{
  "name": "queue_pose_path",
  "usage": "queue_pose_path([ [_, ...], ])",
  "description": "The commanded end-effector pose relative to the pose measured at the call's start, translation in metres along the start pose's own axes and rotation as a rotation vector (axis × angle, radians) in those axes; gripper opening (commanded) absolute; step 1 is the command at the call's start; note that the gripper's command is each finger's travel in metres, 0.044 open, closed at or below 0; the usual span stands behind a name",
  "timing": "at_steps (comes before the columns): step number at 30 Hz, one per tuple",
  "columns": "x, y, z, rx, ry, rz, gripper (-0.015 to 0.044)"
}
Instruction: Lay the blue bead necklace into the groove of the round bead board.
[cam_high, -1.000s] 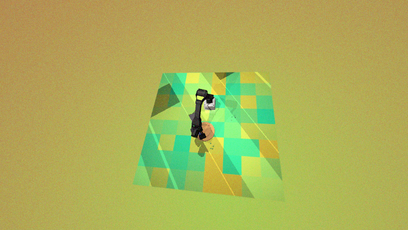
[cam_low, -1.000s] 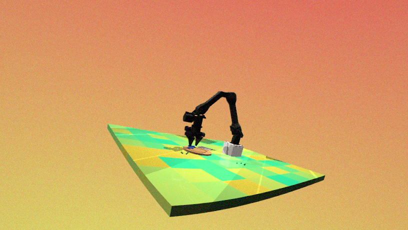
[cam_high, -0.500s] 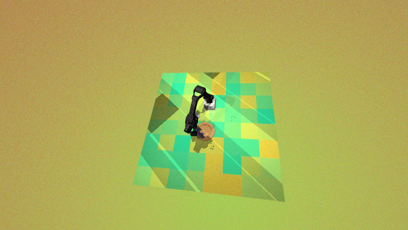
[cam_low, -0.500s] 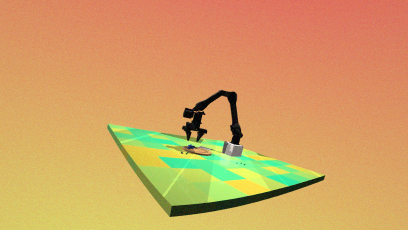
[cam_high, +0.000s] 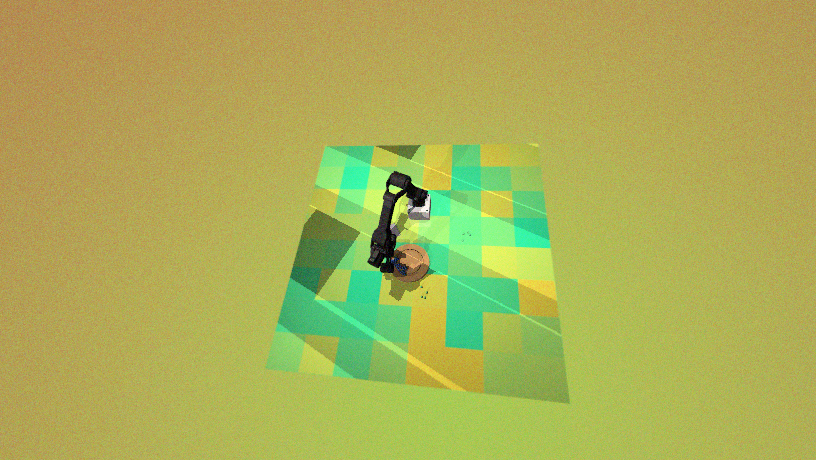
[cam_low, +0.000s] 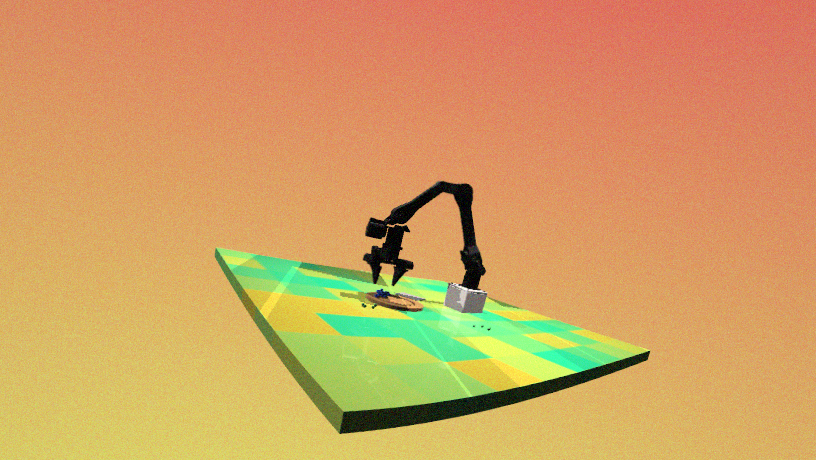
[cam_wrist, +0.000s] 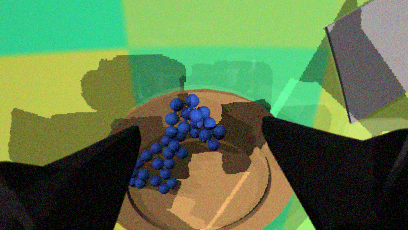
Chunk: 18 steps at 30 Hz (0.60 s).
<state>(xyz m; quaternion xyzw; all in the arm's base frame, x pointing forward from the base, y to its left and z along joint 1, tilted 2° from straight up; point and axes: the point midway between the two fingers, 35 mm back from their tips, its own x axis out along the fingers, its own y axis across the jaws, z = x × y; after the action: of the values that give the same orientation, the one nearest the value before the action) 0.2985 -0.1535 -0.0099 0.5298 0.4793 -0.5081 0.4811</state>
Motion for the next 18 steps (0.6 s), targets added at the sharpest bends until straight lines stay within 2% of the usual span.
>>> queue_pose_path([
  [1,0.008,-0.001,0.0,0.002,0.001,-0.004,0.038],
  [18,0.03,-0.003,0.0,0.008,0.002,-0.009,0.038],
])
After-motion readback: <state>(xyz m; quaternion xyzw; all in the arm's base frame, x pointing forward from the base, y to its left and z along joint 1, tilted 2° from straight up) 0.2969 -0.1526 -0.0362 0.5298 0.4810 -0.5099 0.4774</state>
